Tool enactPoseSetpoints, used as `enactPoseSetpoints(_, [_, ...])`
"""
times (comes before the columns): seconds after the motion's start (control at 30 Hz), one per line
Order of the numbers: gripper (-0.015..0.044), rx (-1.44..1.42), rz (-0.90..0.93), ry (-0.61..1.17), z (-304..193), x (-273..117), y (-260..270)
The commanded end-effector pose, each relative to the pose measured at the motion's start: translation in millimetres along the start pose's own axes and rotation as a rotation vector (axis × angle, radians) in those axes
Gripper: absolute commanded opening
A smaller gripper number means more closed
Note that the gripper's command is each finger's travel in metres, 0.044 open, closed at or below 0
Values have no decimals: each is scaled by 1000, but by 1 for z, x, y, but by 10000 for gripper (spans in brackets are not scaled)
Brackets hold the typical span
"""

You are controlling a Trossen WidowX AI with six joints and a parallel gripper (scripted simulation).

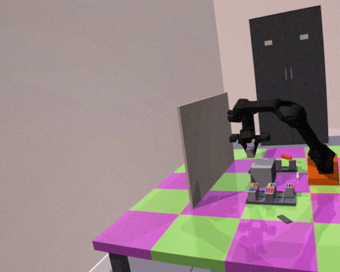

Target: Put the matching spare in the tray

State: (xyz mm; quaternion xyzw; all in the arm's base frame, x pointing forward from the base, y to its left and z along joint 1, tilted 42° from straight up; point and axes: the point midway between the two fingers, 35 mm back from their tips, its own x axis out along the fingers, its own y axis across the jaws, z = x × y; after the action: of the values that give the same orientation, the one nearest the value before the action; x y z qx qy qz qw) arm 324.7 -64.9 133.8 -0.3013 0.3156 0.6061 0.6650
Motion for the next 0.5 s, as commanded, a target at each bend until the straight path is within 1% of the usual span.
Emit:
enactPoseSetpoints(0.0, [0, -3, 2, 3, -24, 1, -8])
enactPoseSetpoints(0.47, [0, -11, 5, -10, -104, 10, -23])
